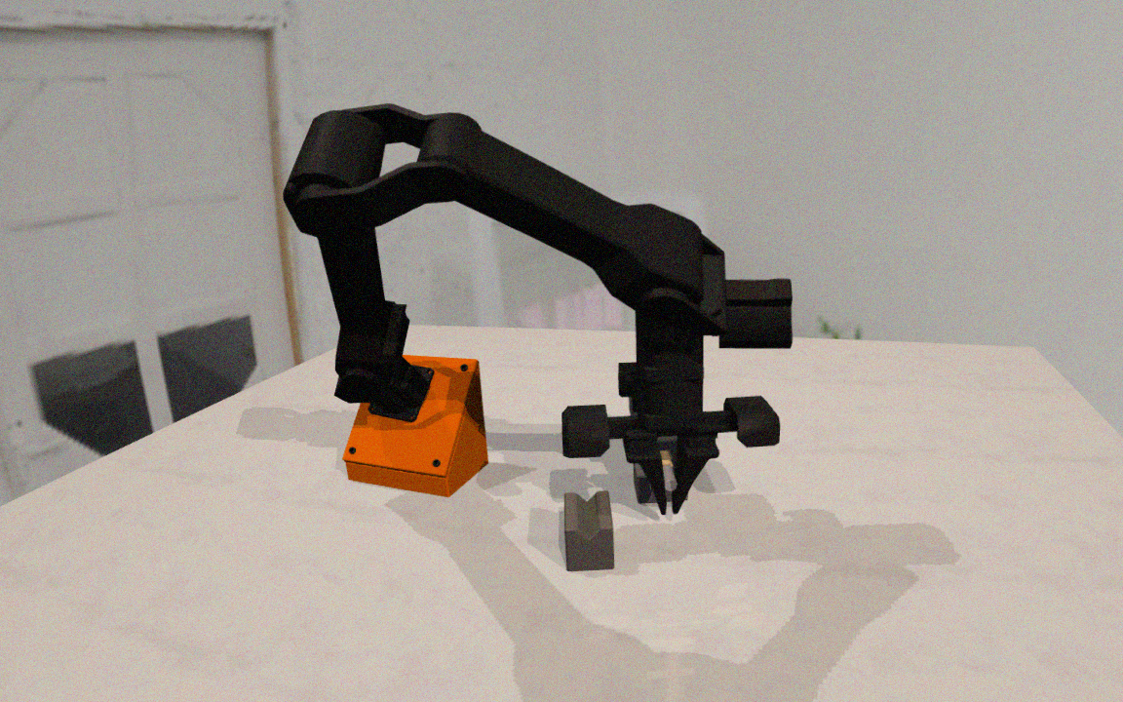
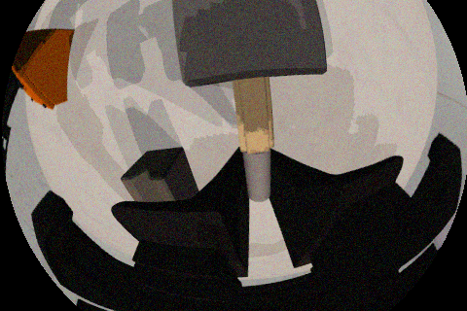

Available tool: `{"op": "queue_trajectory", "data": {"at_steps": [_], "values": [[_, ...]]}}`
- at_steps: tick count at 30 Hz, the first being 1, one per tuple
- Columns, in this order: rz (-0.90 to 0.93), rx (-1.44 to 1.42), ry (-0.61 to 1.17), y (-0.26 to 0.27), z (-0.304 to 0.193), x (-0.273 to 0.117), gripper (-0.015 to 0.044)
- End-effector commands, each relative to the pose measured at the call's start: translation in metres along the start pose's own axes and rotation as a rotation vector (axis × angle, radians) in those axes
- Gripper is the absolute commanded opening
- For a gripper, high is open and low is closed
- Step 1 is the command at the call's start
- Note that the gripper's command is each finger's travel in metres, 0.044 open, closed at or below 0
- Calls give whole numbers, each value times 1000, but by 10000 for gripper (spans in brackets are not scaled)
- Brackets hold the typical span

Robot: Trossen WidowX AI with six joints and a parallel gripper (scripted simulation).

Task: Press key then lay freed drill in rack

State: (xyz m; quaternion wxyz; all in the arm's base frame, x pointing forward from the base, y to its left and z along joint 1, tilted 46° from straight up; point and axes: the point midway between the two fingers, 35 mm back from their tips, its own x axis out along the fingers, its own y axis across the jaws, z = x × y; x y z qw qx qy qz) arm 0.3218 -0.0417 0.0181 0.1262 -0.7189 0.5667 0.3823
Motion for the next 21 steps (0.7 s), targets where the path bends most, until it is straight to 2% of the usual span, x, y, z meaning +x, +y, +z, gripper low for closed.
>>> {"op": "queue_trajectory", "data": {"at_steps": [1, 12, 21], "values": [[-7, 3, 4, -1, -9, -3, 0], [-7, 4, 5, -2, -26, -4, 0], [0, 0, 0, -1, -18, -1, 236]]}}
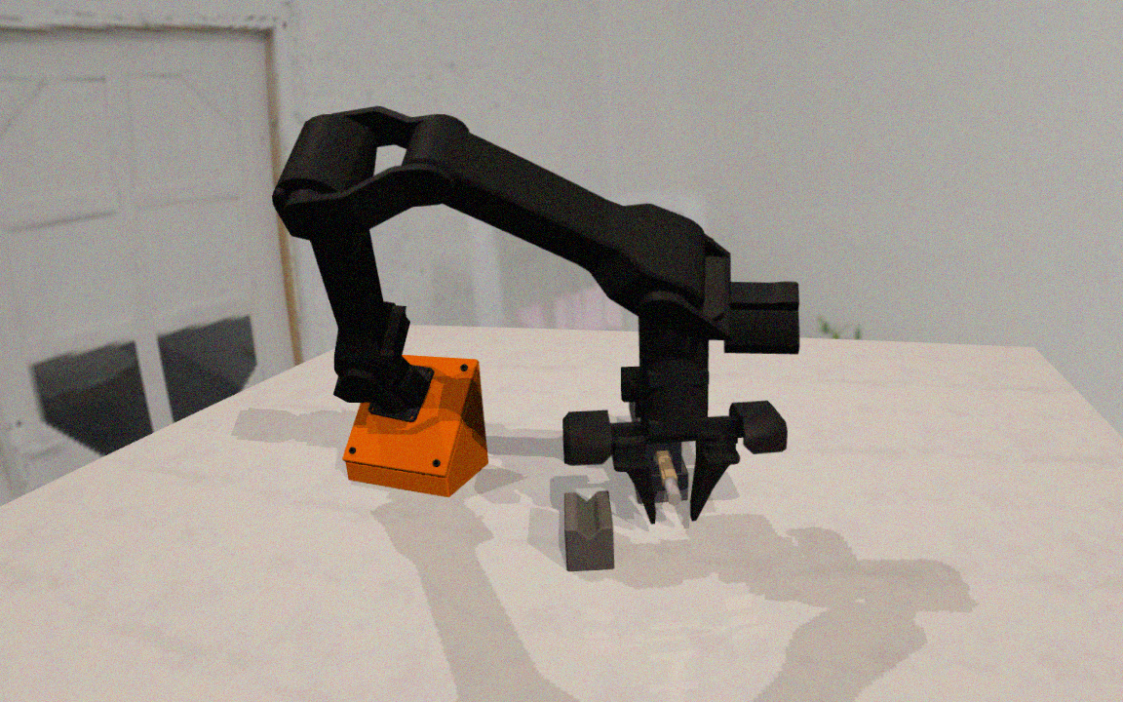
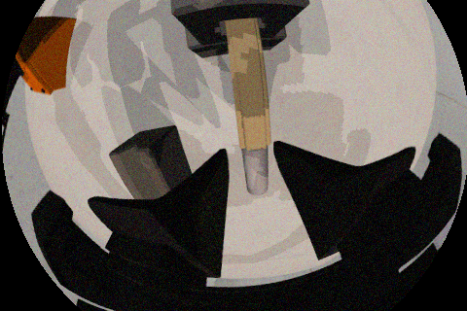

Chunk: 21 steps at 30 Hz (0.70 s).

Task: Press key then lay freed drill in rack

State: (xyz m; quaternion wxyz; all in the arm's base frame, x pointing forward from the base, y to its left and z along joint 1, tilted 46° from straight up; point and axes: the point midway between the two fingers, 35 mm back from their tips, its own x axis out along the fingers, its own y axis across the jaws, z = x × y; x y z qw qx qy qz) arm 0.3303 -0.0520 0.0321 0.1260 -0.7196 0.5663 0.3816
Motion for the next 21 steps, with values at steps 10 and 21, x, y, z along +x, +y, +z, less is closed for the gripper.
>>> {"op": "queue_trajectory", "data": {"at_steps": [10, 21], "values": [[-6, 3, 2, 0, 5, 2, 440], [-6, 3, 2, 0, 11, 3, 440]]}}
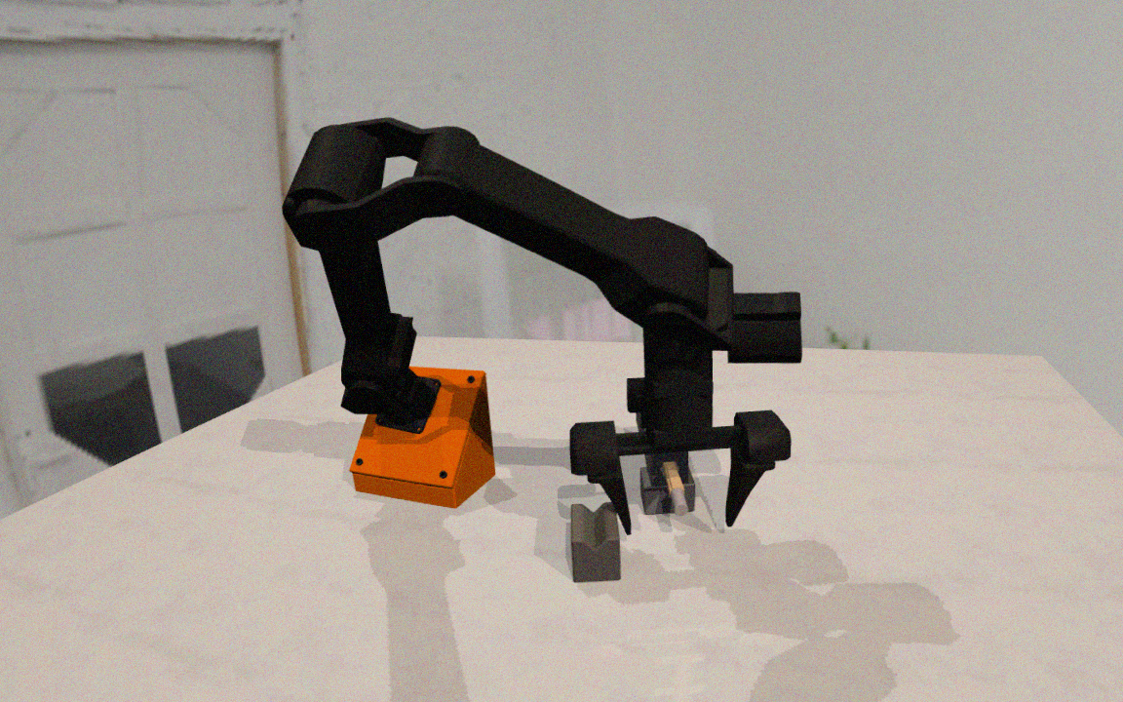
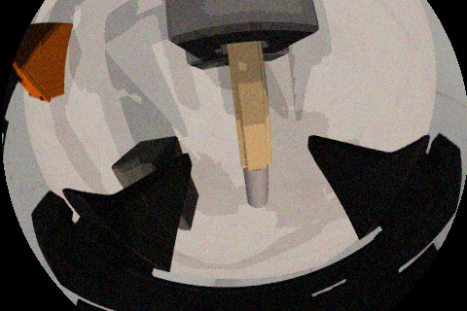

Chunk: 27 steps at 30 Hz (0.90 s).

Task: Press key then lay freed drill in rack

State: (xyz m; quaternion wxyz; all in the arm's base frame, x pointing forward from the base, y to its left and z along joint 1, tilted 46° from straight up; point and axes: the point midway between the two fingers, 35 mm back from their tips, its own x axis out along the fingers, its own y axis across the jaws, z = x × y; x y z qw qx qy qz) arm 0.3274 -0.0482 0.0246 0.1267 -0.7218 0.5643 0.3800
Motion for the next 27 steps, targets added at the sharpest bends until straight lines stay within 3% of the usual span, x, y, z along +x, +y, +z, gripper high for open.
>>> {"op": "queue_trajectory", "data": {"at_steps": [1, 19, 27], "values": [[1, 3, 0, 0, 3, 1, 440], [1, 3, -1, 0, 9, 4, 440], [-2, 2, 4, 0, 6, 2, 230]]}}
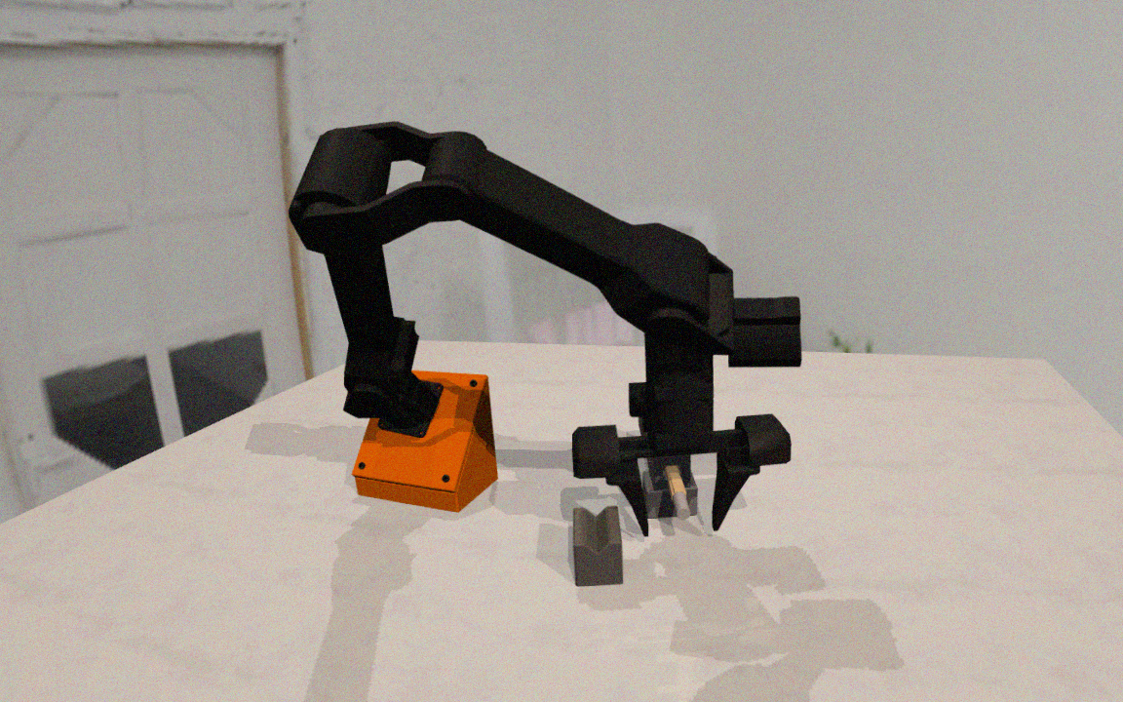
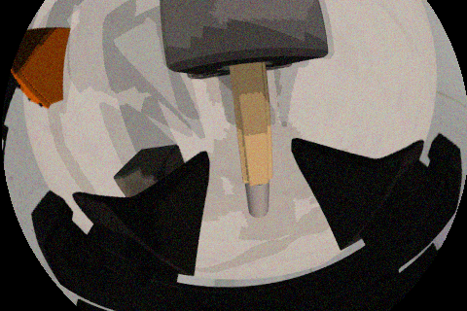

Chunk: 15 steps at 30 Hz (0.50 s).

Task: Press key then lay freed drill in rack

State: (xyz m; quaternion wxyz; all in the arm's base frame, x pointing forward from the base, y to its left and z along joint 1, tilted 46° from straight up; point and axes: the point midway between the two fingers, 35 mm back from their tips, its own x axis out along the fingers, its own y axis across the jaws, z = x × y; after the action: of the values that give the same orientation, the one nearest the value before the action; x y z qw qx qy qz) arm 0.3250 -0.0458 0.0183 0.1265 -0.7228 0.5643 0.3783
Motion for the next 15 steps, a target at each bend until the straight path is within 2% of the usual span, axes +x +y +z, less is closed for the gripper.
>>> {"op": "queue_trajectory", "data": {"at_steps": [1, 8, 15], "values": [[-1, 1, 0, 0, 0, 0, 204], [-1, 1, 0, 0, 0, 0, 20], [-1, 1, 0, 0, 0, 0, 0]]}}
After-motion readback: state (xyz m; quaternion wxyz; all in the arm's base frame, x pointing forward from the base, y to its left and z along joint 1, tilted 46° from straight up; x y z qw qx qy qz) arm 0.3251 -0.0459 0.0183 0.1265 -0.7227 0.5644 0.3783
